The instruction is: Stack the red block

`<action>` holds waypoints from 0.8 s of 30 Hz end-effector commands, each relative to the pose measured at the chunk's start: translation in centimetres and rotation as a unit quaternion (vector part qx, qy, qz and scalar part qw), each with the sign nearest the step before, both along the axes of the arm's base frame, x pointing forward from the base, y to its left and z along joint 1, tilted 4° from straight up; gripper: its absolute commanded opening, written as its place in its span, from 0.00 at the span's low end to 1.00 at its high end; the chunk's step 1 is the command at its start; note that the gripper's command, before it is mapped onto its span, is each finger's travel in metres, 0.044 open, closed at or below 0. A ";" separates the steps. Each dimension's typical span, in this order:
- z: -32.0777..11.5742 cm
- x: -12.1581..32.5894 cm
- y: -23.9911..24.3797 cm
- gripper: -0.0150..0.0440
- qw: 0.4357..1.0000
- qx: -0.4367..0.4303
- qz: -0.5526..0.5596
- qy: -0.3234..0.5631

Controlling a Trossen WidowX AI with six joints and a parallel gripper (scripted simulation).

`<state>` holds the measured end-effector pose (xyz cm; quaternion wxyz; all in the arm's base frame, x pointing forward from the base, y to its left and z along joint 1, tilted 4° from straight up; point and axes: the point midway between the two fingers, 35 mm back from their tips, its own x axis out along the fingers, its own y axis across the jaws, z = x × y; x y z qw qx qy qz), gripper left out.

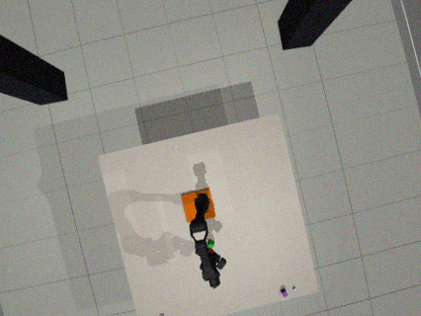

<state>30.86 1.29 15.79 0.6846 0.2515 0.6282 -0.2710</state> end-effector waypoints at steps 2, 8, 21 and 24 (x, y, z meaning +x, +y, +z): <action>-0.9 0.0 0.1 0.25 1.000 0.001 0.003 0.001; -1.6 -0.3 0.4 0.25 1.000 0.001 0.003 0.001; -4.5 -0.2 0.3 0.25 1.000 0.001 0.003 0.001; -4.5 -0.2 0.3 0.25 1.000 0.001 0.003 0.001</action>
